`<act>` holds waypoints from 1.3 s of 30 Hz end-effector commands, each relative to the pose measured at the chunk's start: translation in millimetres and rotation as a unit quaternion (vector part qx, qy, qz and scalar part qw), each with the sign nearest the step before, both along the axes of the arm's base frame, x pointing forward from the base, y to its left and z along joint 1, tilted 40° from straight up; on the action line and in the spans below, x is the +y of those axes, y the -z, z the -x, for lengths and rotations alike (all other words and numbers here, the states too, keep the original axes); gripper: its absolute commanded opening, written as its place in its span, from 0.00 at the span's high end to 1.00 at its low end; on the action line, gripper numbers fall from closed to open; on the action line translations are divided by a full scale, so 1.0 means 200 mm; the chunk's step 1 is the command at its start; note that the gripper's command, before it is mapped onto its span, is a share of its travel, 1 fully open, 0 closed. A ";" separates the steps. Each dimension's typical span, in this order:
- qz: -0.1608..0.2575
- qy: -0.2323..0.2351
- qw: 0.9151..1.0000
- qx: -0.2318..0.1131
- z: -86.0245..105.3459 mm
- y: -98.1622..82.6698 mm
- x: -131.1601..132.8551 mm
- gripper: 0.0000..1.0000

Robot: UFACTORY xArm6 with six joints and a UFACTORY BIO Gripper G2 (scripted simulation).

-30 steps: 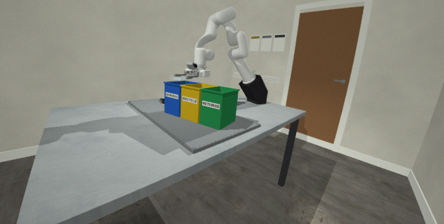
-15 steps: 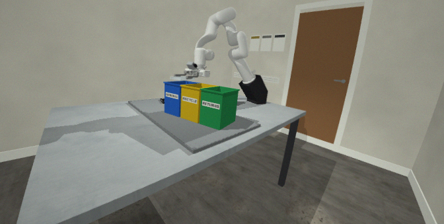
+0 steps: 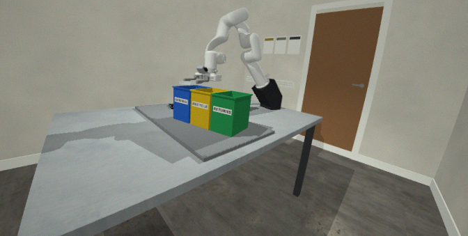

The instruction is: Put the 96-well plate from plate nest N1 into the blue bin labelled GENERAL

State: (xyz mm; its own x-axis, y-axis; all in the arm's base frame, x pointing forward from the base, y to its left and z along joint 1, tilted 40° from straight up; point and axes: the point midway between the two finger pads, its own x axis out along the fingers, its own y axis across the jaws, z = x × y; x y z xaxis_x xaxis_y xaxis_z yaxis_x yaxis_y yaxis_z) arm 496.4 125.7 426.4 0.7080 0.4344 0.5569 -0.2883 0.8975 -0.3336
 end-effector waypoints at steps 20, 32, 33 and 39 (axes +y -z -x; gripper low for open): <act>0.000 0.000 1.000 -0.002 -0.10 0.11 -0.01 1.00; 0.000 0.000 1.000 -0.002 -0.10 0.11 -0.01 1.00; 0.000 0.000 1.000 -0.002 -0.10 0.11 -0.01 1.00; 0.000 0.000 1.000 -0.002 -0.10 0.11 -0.01 0.82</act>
State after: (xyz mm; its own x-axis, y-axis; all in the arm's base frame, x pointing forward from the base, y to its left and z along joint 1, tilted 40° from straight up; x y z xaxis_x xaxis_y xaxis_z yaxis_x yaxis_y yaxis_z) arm 516.1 123.1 403.1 0.7082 0.4343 0.5566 -0.2882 0.8975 -0.3337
